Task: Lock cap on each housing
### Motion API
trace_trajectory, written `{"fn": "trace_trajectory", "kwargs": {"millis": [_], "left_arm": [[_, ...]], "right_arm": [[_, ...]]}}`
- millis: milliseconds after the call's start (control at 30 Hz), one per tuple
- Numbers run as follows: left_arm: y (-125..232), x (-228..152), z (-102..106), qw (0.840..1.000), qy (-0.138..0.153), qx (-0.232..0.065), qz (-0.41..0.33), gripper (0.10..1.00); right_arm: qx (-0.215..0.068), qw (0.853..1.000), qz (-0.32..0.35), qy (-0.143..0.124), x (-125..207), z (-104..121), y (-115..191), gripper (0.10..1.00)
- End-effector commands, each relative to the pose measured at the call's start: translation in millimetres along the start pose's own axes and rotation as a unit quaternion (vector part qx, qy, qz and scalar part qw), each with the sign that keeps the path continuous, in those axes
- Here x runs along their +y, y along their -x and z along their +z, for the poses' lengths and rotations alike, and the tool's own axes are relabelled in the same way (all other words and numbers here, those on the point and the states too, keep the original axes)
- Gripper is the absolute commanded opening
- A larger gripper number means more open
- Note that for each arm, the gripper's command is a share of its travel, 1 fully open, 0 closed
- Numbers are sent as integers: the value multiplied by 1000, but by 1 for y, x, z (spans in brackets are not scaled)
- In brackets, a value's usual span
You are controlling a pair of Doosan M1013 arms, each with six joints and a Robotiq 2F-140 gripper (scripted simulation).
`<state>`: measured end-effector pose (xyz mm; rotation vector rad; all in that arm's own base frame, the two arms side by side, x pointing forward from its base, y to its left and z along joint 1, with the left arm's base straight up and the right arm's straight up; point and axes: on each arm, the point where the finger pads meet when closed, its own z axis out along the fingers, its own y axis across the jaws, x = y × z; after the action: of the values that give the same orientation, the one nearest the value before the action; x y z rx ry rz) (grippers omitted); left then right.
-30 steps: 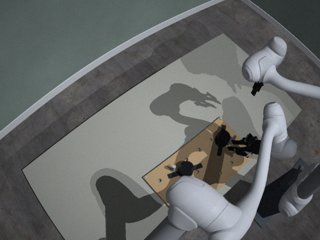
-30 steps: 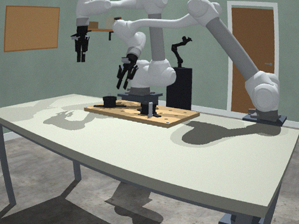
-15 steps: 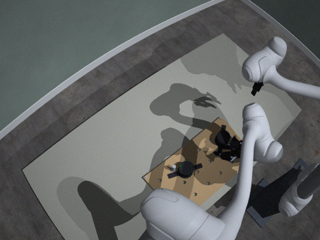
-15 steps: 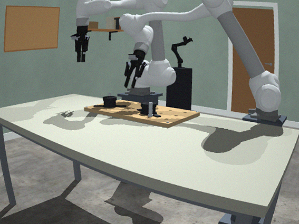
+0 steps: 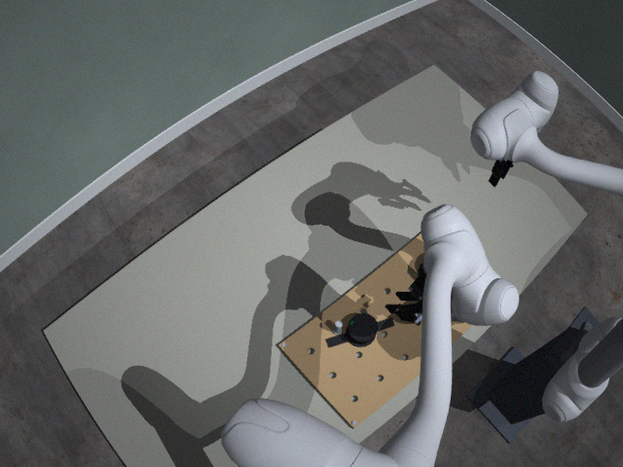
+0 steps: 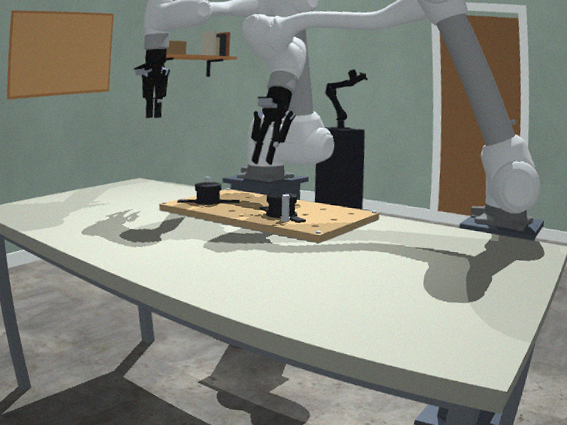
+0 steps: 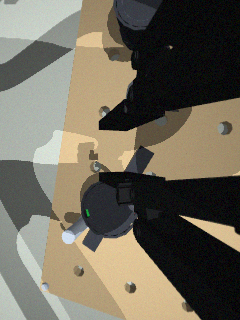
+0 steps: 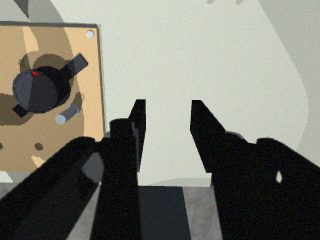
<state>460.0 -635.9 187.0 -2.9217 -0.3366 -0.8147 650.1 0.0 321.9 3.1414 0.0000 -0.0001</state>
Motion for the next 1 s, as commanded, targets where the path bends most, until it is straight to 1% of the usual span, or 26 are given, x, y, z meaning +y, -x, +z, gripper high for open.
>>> {"fn": "trace_trajectory", "kwargs": {"millis": [0, 67, 133, 633, 700, 967], "left_arm": [[-15, -24, 2, 1000, 3, -12, 5, 328], [-23, -37, 4, 1000, 4, -18, 7, 328], [-23, -37, 4, 1000, 4, -18, 7, 328], [-79, -131, 15, 998, 11, -62, 25, 328], [-79, -131, 15, 998, 11, -62, 25, 328], [-110, -181, 21, 996, 15, -85, 34, 328]], "right_arm": [[1, 1000, 0, 0, 0, -1, 0, 328], [1, 1000, 0, 0, 0, -1, 0, 328], [1, 1000, 0, 0, 0, -1, 0, 328], [1, 1000, 0, 0, 0, -1, 0, 328], [1, 1000, 0, 0, 0, -1, 0, 328], [1, 1000, 0, 0, 0, -1, 0, 328]]}}
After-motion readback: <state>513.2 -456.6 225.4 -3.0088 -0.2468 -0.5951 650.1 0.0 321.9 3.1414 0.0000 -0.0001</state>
